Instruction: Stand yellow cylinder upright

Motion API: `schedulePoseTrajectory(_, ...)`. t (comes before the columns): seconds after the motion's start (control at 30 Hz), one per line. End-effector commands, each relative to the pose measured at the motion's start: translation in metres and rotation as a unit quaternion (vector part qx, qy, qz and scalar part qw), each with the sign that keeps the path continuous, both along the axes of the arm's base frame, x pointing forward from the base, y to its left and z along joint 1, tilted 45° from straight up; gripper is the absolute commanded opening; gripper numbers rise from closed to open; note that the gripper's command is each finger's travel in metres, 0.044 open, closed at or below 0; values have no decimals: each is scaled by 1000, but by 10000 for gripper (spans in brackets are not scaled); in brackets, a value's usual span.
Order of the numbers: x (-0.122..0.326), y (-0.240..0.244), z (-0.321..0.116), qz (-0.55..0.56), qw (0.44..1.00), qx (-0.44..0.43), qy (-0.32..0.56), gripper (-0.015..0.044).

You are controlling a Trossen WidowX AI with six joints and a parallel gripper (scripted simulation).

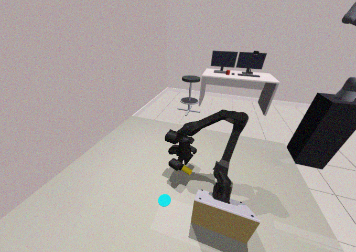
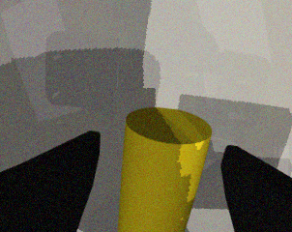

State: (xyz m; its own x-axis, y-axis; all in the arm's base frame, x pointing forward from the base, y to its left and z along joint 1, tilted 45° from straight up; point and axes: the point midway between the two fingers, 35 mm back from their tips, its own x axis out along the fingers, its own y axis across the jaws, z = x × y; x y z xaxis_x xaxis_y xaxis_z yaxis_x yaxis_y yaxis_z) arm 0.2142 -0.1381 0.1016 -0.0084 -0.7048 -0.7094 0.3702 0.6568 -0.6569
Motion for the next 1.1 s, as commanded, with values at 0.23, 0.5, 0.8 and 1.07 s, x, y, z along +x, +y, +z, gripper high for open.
schedulePoseTrajectory(0.23,-2,-2,-2,0,1000,-2,3,105)
schedulePoseTrajectory(0.5,3,12,10,-1,1000,4,0,105)
schedulePoseTrajectory(0.8,6,33,28,-1,1000,7,1,105)
schedulePoseTrajectory(1.07,5,51,46,-1,1000,7,2,105)
